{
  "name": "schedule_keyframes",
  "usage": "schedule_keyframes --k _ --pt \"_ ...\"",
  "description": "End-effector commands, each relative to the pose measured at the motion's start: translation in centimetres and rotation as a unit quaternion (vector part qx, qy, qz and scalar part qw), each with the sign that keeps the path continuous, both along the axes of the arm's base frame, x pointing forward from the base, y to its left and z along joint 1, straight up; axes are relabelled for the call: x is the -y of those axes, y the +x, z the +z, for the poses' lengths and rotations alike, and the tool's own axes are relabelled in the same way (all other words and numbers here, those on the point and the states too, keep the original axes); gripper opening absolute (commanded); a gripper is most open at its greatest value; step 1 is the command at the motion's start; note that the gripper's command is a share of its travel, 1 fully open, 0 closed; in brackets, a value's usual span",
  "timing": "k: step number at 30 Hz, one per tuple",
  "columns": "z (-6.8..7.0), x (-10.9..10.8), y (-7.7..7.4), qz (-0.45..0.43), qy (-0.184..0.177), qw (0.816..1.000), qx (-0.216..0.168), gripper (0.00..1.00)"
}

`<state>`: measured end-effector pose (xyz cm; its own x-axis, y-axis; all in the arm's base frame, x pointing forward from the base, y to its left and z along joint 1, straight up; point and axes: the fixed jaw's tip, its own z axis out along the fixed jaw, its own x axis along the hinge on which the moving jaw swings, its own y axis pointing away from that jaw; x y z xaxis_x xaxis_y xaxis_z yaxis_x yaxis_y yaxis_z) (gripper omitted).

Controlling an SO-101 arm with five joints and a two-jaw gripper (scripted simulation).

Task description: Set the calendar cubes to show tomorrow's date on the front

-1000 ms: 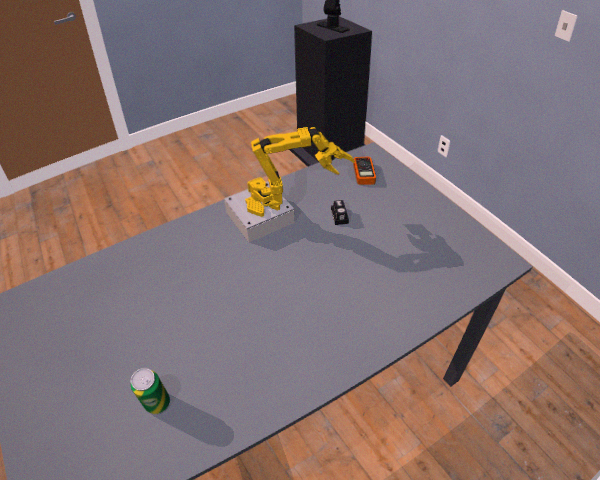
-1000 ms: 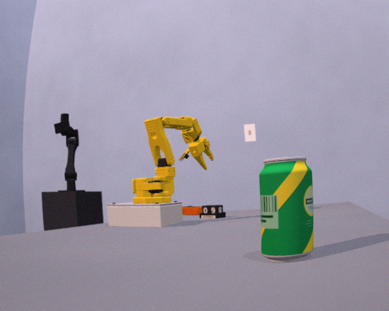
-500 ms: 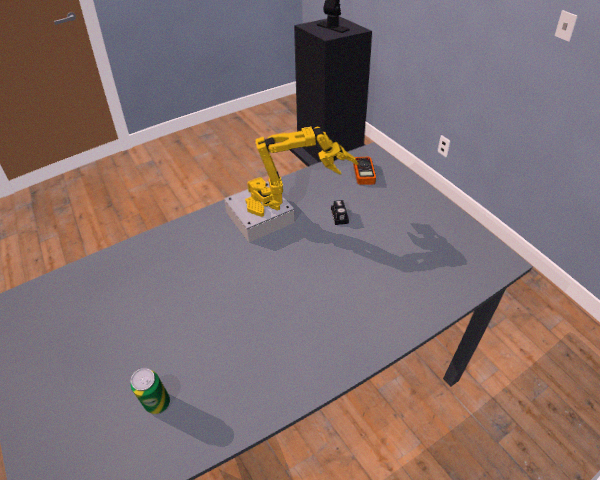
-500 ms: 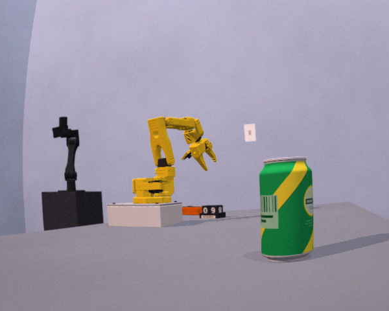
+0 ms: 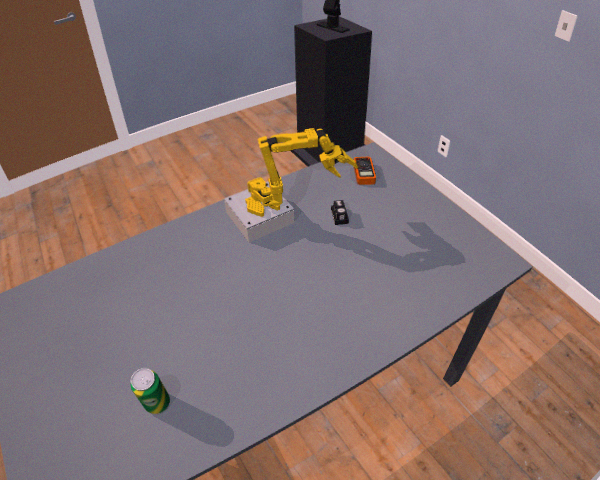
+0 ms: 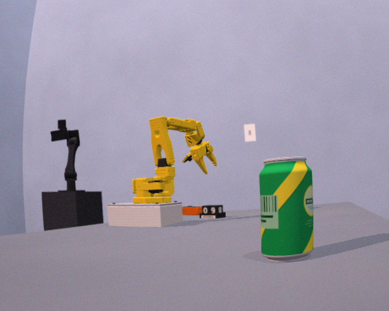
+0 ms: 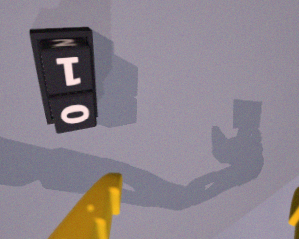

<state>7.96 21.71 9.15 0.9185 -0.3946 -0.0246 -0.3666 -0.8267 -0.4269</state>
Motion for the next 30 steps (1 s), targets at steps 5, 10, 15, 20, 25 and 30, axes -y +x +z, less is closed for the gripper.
schedule_keyframes --k 5,10,15,20,25,30 --pt "-3.8 0.7 -0.5 0.000 -0.095 0.995 -0.037 0.35" --pt "-5.5 1.4 -0.8 0.000 -0.137 0.989 -0.052 0.35" --pt "-7.6 2.4 -1.1 0.000 -0.191 0.979 -0.071 0.35" --pt "-8.3 2.8 -1.3 0.000 -0.210 0.975 -0.078 0.35" --pt "-8.6 2.4 -1.1 -0.004 -0.209 0.975 -0.078 0.35" --pt "-8.6 2.4 -1.1 -0.004 -0.209 0.975 -0.078 0.35"
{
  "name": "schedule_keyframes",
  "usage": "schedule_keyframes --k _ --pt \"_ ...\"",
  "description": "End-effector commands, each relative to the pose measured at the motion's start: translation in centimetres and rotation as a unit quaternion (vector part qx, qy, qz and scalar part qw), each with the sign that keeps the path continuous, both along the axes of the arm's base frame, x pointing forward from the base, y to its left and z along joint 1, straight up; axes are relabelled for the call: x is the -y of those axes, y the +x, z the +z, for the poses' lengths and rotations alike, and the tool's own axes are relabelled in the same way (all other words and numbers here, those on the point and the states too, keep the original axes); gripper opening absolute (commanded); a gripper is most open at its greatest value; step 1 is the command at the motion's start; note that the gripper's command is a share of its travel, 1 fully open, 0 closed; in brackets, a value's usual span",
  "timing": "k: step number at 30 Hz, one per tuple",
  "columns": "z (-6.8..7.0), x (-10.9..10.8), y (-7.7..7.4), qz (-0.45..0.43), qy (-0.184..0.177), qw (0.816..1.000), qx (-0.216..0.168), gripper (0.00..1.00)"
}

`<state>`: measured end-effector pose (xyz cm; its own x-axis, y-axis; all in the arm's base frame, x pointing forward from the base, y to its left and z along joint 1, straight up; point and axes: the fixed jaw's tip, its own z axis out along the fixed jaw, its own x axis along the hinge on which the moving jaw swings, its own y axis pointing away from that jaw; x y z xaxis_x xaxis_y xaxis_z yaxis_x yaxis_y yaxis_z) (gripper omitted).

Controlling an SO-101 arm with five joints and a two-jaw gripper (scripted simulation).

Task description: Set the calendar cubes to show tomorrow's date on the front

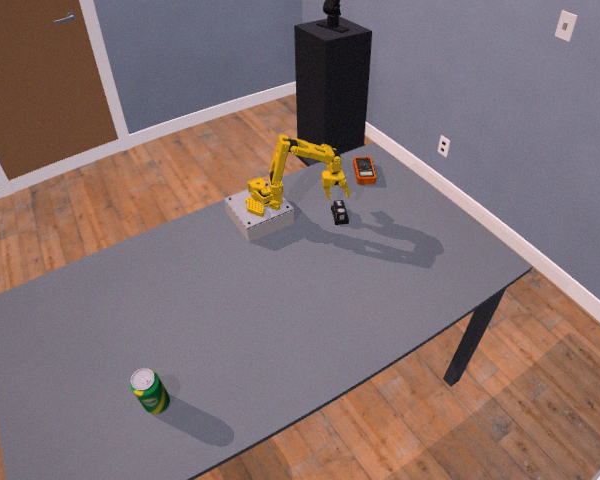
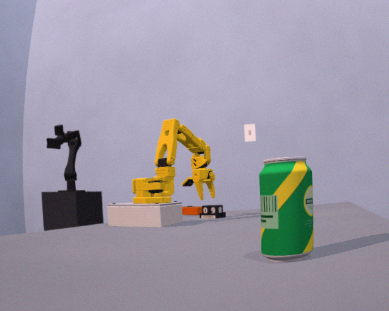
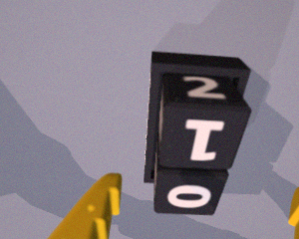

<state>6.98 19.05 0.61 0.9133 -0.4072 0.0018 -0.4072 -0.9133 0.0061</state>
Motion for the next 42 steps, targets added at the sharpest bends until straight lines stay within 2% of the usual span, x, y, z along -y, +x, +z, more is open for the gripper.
schedule_keyframes --k 1,20,28,42 --pt "-0.1 -0.2 -0.2 0.000 -0.001 1.000 -0.001 0.35" --pt "-0.3 -0.3 -0.1 0.000 -0.001 1.000 -0.001 0.35" --pt "-0.9 -0.3 -0.1 0.000 -0.001 1.000 -0.001 0.35" --pt "-3.1 -0.3 -0.1 0.000 -0.001 1.000 -0.001 0.35"
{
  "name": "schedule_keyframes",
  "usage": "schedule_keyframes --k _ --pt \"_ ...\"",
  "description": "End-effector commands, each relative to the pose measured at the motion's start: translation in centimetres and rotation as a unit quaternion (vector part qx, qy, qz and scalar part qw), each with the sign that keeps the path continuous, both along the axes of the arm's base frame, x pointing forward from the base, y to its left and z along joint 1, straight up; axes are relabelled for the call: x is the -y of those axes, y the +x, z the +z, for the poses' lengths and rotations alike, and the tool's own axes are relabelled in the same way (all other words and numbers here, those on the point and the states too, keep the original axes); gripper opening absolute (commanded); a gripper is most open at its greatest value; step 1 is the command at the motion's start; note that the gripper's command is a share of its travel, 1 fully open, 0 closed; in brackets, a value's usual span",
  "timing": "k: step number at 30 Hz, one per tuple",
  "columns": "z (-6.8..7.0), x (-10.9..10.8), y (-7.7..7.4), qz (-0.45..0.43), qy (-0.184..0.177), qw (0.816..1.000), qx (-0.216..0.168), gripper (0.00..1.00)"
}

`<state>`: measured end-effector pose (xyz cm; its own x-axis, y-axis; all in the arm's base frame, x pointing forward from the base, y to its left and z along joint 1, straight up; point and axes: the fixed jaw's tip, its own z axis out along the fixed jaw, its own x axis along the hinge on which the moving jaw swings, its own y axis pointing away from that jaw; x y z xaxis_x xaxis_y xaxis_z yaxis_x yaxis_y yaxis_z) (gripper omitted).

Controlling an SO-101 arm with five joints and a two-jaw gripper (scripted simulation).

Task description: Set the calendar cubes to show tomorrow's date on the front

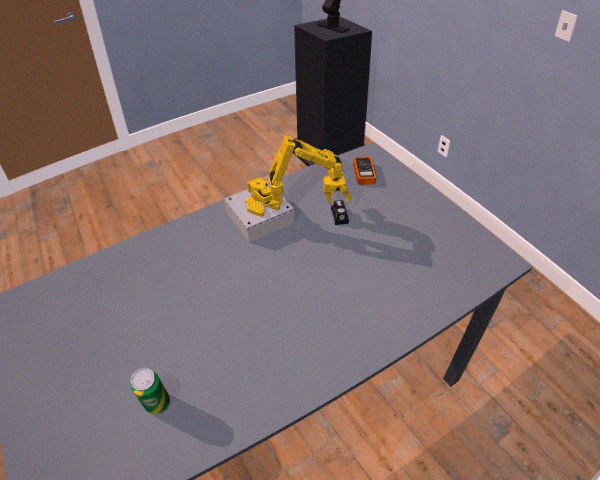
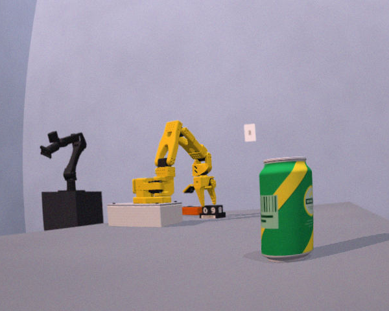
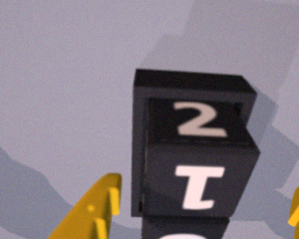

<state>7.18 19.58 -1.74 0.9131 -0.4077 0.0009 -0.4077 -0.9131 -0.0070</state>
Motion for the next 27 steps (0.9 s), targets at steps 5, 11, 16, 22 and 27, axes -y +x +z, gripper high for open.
schedule_keyframes --k 5,11,16,22,27 --pt "-1.16 0.26 -0.32 0.000 -0.007 1.000 -0.003 0.35" --pt "-1.64 0.30 -0.34 0.000 -0.007 1.000 -0.003 0.35" --pt "-1.75 0.32 -0.34 0.000 -0.007 1.000 -0.003 0.35" --pt "-1.75 0.32 -0.34 0.000 -0.007 1.000 -0.003 0.35" --pt "-1.75 0.29 -0.33 0.000 -0.007 1.000 -0.003 0.35"
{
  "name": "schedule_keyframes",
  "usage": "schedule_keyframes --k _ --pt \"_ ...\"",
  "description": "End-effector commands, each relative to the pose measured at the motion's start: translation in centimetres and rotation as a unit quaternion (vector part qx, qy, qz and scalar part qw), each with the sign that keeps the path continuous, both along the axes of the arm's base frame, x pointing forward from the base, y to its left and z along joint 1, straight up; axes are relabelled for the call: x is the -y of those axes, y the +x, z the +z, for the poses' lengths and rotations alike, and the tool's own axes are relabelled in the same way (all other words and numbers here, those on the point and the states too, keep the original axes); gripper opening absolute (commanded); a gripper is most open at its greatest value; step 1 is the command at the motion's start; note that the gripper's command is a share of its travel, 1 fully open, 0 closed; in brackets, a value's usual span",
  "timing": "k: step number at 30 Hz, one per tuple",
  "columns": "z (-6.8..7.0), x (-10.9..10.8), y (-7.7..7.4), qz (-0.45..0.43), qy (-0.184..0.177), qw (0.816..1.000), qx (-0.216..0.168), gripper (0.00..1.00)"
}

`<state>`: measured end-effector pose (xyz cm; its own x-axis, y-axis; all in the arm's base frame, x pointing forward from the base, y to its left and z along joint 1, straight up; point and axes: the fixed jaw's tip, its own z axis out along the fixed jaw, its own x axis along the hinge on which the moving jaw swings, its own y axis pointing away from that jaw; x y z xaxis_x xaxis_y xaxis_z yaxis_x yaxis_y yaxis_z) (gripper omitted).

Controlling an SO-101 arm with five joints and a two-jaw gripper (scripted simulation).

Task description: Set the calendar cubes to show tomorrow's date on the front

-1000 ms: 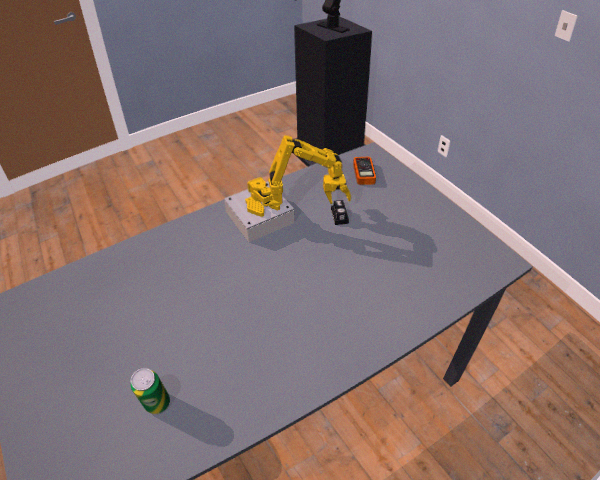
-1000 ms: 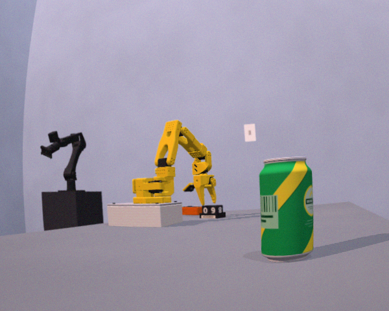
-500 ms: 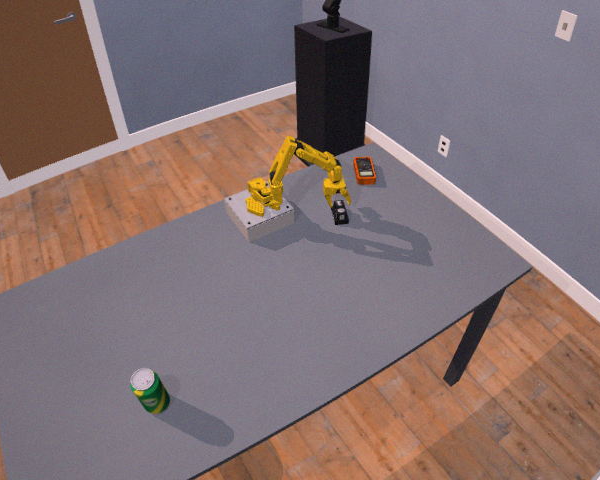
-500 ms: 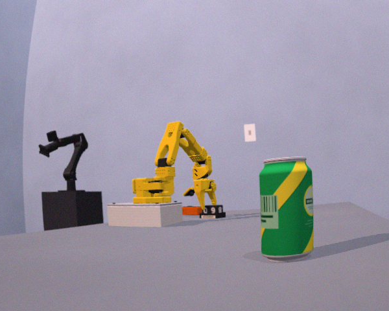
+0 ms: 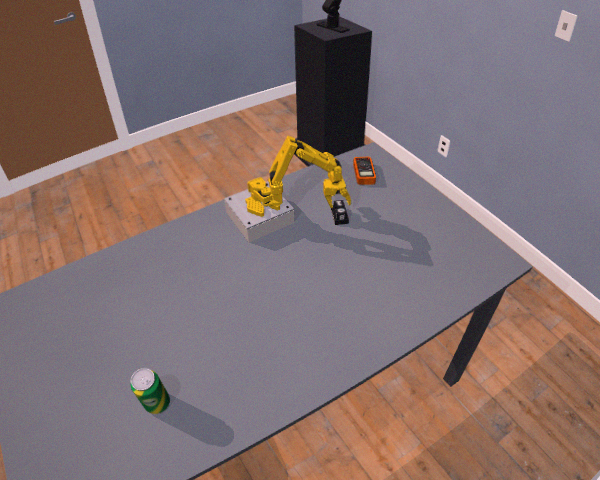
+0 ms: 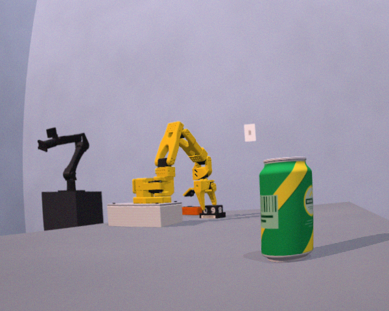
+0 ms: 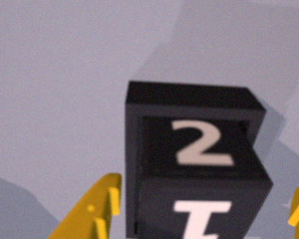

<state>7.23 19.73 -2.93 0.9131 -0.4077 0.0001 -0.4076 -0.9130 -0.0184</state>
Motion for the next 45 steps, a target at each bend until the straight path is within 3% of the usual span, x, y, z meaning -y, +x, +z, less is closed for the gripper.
schedule_keyframes --k 1,25,45 --pt "-0.56 0.42 -0.38 0.000 -0.012 1.000 -0.005 0.34" --pt "-0.56 -0.27 -0.08 0.000 -0.012 1.000 -0.005 0.24" --pt "-0.57 -0.46 0.01 0.000 -0.012 1.000 -0.005 0.21"
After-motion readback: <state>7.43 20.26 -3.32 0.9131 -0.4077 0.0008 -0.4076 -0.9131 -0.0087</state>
